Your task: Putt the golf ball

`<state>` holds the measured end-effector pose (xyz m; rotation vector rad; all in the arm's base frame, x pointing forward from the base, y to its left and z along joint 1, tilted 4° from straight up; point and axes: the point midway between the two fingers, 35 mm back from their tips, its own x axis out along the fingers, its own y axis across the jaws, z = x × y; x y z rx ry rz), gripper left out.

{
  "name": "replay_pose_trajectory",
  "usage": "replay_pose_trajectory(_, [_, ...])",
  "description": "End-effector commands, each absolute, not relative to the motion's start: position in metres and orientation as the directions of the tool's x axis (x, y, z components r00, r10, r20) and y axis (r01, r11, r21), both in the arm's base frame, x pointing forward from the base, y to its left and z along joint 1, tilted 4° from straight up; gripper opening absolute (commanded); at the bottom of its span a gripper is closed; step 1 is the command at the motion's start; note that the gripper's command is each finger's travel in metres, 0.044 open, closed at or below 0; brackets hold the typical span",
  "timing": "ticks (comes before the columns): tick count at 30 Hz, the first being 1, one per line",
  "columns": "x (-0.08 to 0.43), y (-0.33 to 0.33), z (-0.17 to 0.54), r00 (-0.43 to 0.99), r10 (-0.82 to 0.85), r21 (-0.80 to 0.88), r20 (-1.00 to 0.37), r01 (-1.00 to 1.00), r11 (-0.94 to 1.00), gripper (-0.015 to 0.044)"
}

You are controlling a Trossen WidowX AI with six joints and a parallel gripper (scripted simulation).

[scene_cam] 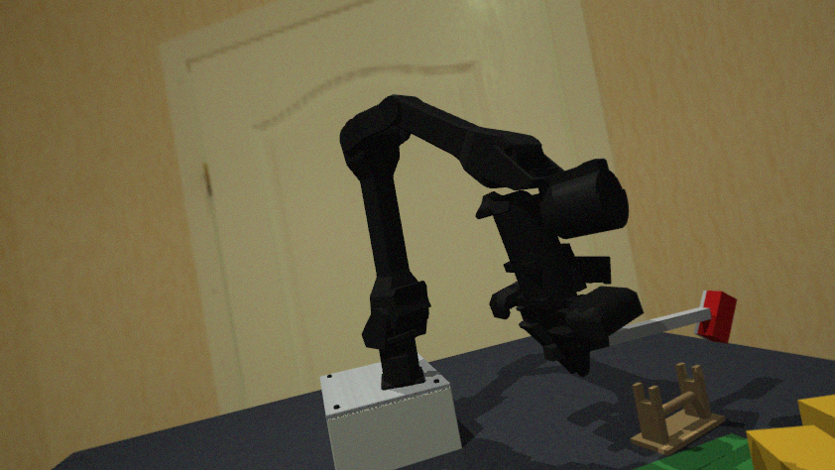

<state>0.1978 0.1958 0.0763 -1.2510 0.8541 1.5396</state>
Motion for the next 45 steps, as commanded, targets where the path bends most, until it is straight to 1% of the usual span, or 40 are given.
replay_pose_trajectory(1, [0.215, 0.185, 0.084, -0.015, 0.228, -0.029, -0.973, -0.982, -0.186, 0.0000])
replay_pose_trajectory(11, [0.249, 0.141, 0.096, -0.010, 0.173, 0.042, -0.985, -0.982, 0.183, 0.0000])
replay_pose_trajectory(21, [0.272, 0.091, 0.109, -0.025, 0.125, 0.088, -0.992, -0.843, 0.531, 0.0000])
replay_pose_trajectory(28, [0.282, 0.054, 0.119, -0.045, 0.097, 0.102, -0.994, -0.672, 0.733, 0.0000])
replay_pose_trajectory(34, [0.287, 0.022, 0.127, -0.068, 0.079, 0.102, -0.995, -0.489, 0.866, 0.0000])
replay_pose_trajectory(40, [0.287, -0.011, 0.135, -0.095, 0.067, 0.091, -0.993, -0.282, 0.955, 0.0000])
replay_pose_trajectory(45, [0.284, -0.039, 0.142, -0.117, 0.061, 0.073, -0.991, -0.105, 0.992, 0.0000])
